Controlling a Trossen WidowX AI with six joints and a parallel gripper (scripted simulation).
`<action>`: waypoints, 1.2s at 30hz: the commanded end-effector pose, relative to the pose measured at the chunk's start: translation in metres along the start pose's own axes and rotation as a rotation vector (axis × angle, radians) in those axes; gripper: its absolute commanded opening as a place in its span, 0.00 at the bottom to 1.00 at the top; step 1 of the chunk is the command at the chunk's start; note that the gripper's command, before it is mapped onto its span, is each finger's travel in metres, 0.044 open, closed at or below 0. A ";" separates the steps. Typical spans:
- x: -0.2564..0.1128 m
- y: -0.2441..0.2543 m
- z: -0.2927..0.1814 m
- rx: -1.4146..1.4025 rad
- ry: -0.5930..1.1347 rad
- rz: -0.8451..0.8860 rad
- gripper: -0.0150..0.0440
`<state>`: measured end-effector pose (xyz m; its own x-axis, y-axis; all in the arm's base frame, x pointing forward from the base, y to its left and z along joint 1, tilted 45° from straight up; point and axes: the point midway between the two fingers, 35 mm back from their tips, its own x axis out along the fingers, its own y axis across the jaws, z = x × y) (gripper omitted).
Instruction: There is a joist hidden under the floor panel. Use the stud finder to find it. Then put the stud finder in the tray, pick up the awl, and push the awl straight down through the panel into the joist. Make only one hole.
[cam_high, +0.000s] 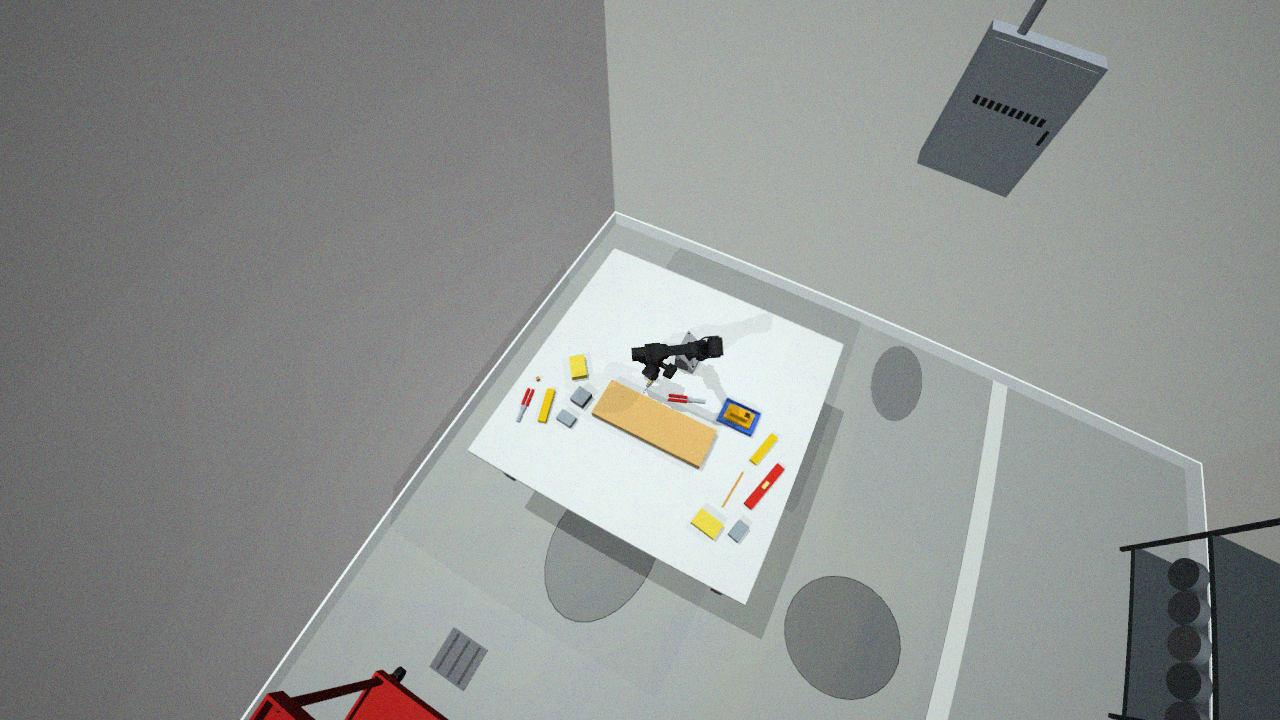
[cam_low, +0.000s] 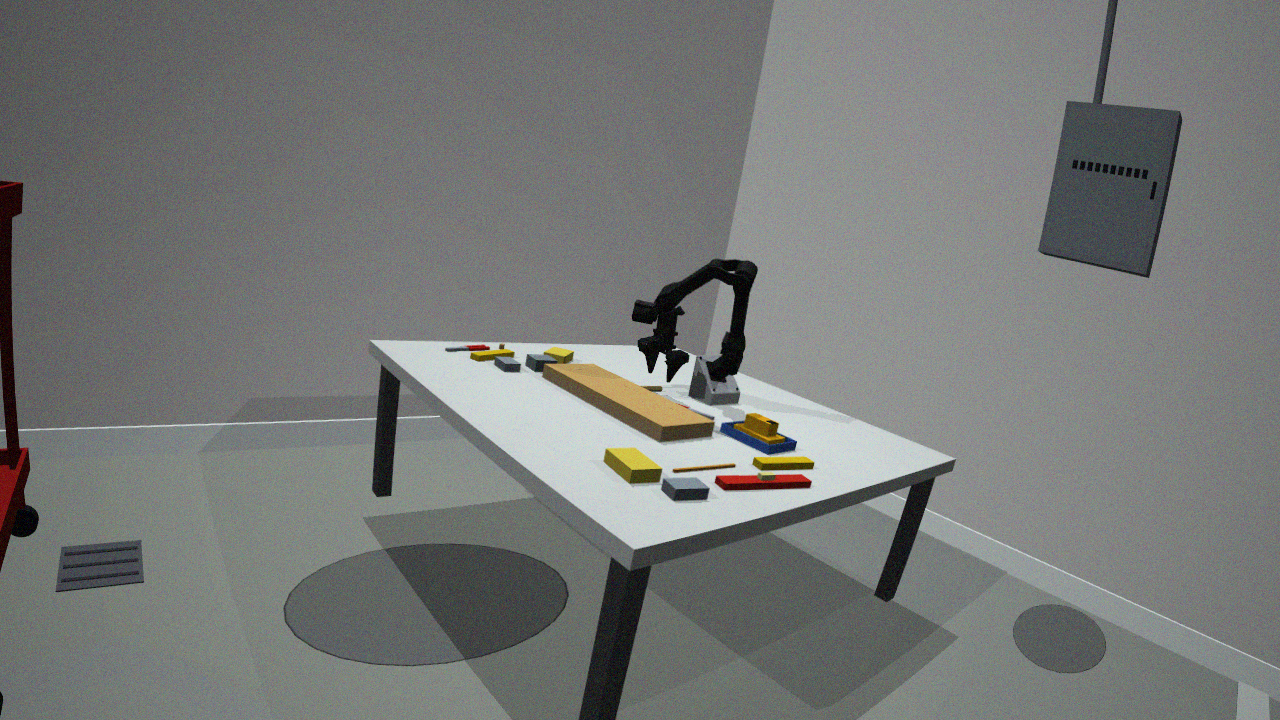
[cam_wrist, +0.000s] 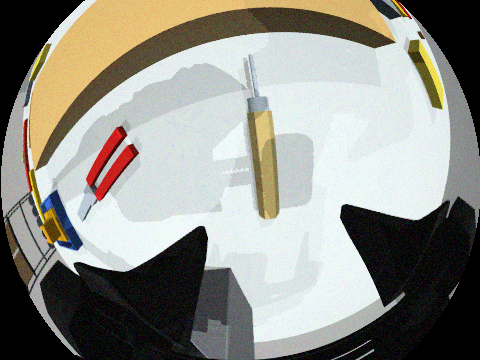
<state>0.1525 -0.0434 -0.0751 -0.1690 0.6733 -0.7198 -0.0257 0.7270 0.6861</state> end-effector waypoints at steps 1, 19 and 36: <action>0.008 0.001 0.001 0.004 -0.001 0.003 1.00; 0.036 0.002 0.002 0.003 -0.001 0.005 1.00; 0.040 0.002 0.002 0.003 -0.001 0.006 0.47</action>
<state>0.1469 -0.0152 -0.1023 -0.1715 0.6767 -0.7160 -0.0246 0.7236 0.6898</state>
